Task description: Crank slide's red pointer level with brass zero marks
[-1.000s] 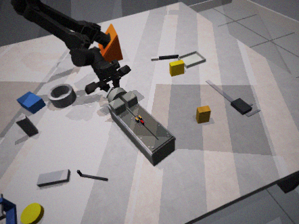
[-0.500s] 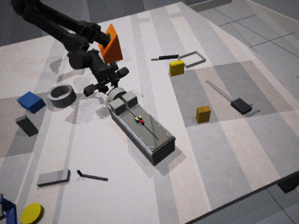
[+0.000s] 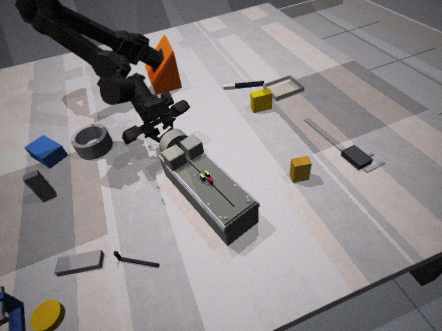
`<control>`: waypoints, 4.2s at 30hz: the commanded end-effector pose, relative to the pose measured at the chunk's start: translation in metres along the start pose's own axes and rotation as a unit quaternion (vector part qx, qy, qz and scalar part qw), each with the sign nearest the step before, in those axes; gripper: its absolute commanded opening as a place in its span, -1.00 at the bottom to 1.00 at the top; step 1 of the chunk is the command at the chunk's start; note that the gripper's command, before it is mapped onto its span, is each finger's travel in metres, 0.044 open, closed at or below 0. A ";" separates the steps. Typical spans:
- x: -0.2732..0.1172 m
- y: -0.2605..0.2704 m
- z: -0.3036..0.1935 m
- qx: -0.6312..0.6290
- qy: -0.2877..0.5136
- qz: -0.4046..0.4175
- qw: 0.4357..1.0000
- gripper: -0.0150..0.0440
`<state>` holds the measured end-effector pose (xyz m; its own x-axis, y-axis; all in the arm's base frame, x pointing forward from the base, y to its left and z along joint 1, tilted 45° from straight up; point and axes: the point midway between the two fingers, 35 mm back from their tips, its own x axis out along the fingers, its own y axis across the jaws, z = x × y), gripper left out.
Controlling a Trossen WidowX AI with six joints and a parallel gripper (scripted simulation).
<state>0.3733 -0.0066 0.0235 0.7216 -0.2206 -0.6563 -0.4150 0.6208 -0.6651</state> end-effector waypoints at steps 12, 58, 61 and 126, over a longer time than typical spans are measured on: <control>0.001 -0.011 -0.001 0.004 0.004 -0.010 1.000 -0.49; 0.000 -0.017 0.000 0.004 0.004 -0.010 1.000 -0.49; 0.000 -0.017 0.000 0.004 0.004 -0.010 1.000 -0.49; -0.003 -0.024 0.001 0.004 0.004 -0.010 1.000 -0.49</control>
<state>0.3787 -0.0155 0.0344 0.7151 -0.2246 -0.6619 -0.4161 0.6241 -0.6613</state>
